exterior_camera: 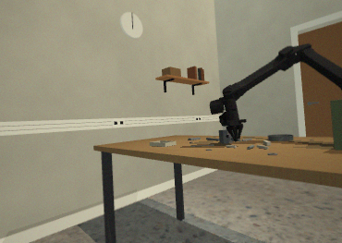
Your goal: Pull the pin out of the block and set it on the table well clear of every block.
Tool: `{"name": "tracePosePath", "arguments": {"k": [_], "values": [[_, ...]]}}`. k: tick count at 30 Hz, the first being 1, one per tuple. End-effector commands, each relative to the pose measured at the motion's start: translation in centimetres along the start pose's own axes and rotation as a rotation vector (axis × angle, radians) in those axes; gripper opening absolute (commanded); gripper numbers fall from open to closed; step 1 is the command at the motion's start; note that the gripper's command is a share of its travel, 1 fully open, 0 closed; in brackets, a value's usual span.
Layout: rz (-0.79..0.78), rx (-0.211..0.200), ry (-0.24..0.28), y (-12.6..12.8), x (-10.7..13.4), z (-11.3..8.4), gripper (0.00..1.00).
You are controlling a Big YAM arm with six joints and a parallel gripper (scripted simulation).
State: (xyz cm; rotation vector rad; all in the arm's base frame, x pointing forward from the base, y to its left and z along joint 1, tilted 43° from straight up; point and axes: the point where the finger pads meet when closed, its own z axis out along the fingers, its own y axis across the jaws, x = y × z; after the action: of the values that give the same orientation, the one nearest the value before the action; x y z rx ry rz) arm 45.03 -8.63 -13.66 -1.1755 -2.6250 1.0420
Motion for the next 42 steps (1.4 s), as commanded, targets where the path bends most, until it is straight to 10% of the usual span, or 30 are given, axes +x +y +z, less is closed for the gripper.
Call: {"name": "tracePosePath", "arguments": {"k": [1,42], "values": [[0.006,-0.002,0.013,-0.2,-0.3,1.1,0.0],[0.011,-0.003,0.016,-0.6,-0.7,2.1,0.0]]}}
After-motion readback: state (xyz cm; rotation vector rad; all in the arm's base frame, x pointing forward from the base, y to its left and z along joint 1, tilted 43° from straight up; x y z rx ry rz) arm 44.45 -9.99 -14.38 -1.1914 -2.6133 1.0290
